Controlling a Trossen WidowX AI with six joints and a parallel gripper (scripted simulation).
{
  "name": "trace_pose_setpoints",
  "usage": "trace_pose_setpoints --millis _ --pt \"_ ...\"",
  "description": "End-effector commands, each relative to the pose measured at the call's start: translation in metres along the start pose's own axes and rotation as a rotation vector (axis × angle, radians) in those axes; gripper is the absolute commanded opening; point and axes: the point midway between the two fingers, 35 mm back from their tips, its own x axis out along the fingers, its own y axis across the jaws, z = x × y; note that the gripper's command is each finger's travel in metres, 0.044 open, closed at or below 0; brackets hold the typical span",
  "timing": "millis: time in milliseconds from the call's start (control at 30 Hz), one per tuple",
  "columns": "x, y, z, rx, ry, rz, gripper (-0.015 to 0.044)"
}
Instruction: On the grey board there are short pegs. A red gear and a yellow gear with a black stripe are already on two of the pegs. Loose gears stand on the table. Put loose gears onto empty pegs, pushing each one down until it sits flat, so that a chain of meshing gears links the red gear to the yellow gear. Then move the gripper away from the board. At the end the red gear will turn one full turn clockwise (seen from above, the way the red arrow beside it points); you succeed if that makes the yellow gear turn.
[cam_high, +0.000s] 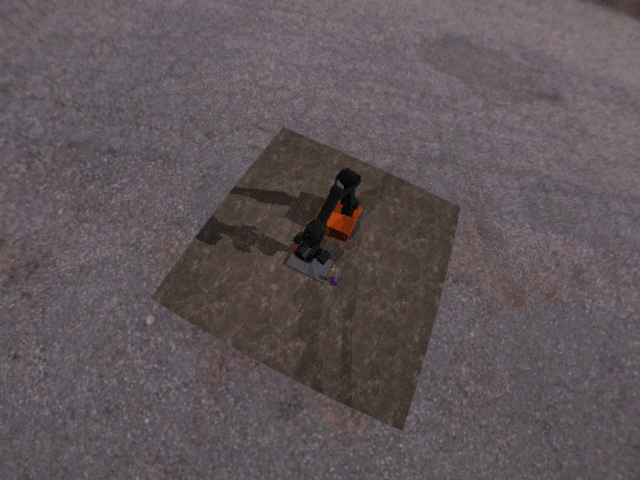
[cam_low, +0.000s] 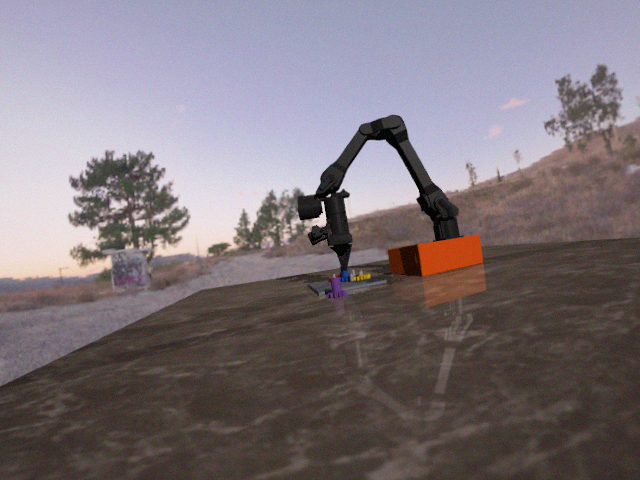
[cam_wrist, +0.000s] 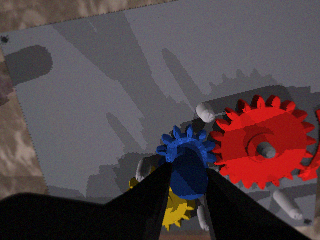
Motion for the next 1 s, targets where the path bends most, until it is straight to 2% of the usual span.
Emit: trace_pose_setpoints --millis 0,167,200,333,533,667,700,833,967 --pt "0.001 0.000 0.000 0.115 0.000 0.000 0.0000" --pt "0.000 0.000 0.000 0.059 0.000 0.000 0.0131" --pt "0.000 0.000 0.000 0.036 0.000 0.000 0.0140" --pt "-0.007 0.000 0.001 -0.026 0.000 0.000 0.0140" --pt "-0.046 0.000 0.001 -0.122 0.000 0.000 0.0140" --pt "-0.048 0.000 0.001 -0.126 0.000 0.000 0.0140" --pt "-0.044 0.000 0.002 -0.103 -0.005 0.001 0.0166" --pt "-0.089 0.000 -0.002 -0.103 -0.005 0.001 0.0271" --pt "-0.092 0.000 -0.003 -0.103 -0.005 0.001 0.0376"
